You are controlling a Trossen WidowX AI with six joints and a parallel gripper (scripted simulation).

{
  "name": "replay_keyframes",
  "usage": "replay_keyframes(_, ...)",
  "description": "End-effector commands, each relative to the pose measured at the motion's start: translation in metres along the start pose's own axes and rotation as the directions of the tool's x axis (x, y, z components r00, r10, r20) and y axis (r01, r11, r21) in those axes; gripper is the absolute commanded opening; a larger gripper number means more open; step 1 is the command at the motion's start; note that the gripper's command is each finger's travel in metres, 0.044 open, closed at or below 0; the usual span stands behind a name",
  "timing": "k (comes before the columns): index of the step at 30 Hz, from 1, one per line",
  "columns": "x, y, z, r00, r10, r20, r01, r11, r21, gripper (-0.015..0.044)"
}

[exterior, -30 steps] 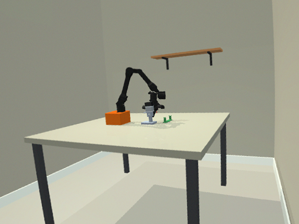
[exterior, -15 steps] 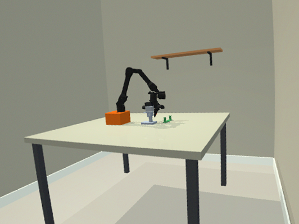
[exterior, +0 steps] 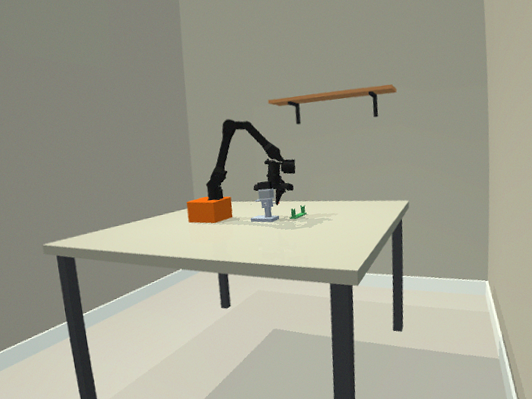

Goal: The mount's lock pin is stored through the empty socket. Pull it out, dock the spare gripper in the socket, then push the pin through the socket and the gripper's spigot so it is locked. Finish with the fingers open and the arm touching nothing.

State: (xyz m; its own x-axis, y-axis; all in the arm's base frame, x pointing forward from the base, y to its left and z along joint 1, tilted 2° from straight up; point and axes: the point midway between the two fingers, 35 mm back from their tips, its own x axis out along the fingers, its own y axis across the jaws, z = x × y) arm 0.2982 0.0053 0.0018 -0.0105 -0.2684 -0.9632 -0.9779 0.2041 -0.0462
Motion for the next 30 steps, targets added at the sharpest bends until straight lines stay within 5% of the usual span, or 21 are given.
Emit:
replay_keyframes(1,-0.010,0.000,0.004,1.000,0.000,0.001,0.000,1.000,0.001,0.0200)
replay_keyframes(30,-0.067,-0.002,0.030,1.000,-0.004,-0.006,0.004,1.000,-0.031,0.0200)
